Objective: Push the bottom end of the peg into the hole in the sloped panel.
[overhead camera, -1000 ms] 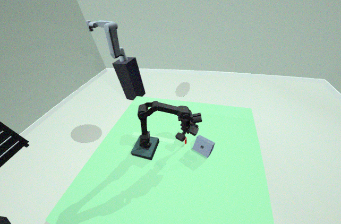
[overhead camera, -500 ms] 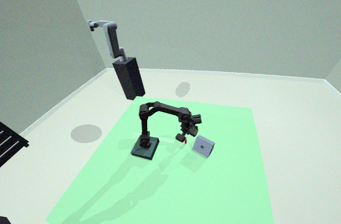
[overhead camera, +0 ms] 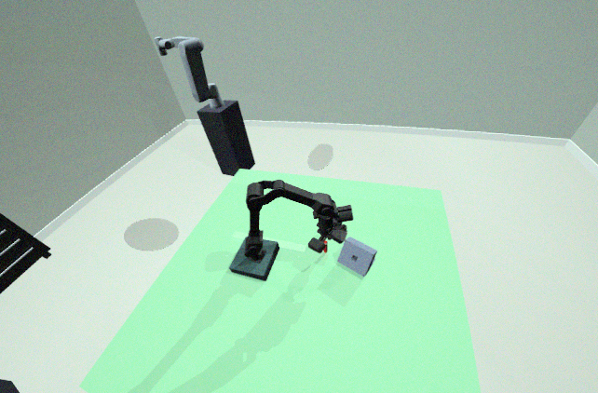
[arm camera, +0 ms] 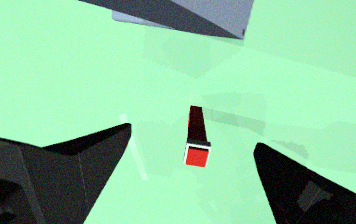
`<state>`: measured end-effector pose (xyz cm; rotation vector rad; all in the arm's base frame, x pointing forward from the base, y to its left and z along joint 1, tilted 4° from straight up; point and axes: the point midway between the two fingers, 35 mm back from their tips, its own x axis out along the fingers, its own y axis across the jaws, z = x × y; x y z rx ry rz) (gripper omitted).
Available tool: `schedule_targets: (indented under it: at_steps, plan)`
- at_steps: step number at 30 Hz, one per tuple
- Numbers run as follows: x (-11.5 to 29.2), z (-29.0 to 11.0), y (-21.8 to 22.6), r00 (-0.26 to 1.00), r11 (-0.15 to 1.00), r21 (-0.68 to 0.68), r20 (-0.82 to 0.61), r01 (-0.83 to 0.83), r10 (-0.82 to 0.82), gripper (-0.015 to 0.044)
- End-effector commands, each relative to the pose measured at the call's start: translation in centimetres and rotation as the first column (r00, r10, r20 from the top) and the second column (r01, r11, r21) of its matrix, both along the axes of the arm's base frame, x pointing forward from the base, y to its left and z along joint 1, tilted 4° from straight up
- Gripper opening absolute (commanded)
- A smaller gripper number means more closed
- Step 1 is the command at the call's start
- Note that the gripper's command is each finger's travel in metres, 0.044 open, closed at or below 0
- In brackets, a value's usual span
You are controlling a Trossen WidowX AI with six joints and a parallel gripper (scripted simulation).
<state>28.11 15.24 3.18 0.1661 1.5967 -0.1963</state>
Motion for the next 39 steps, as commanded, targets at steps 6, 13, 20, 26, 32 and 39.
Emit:
schedule_targets:
  at_steps: [6, 13, 20, 26, 32, 39]
  plan:
    - [-0.2, -1.5, -0.2, 1.000, 1.000, -0.006, -0.002, 0.005, -0.005, 0.0440]
    - [-0.4, -2.4, -0.2, 1.000, 1.000, -0.006, -0.002, 0.005, -0.005, 0.0440]
    - [-0.3, -2.0, -0.1, 1.000, 1.000, -0.001, -0.002, 0.000, 0.000, 0.0256]
    - [-0.3, -2.0, -0.1, 1.000, 1.000, -0.001, -0.002, 0.000, 0.000, 0.0099]
    - [-0.3, -2.0, -0.1, 1.000, 1.000, -0.001, -0.002, 0.000, 0.000, 0.0020]
    - [-0.2, -1.6, -0.1, 1.000, 1.000, -0.001, -0.002, 0.000, 0.000, 0.0000]
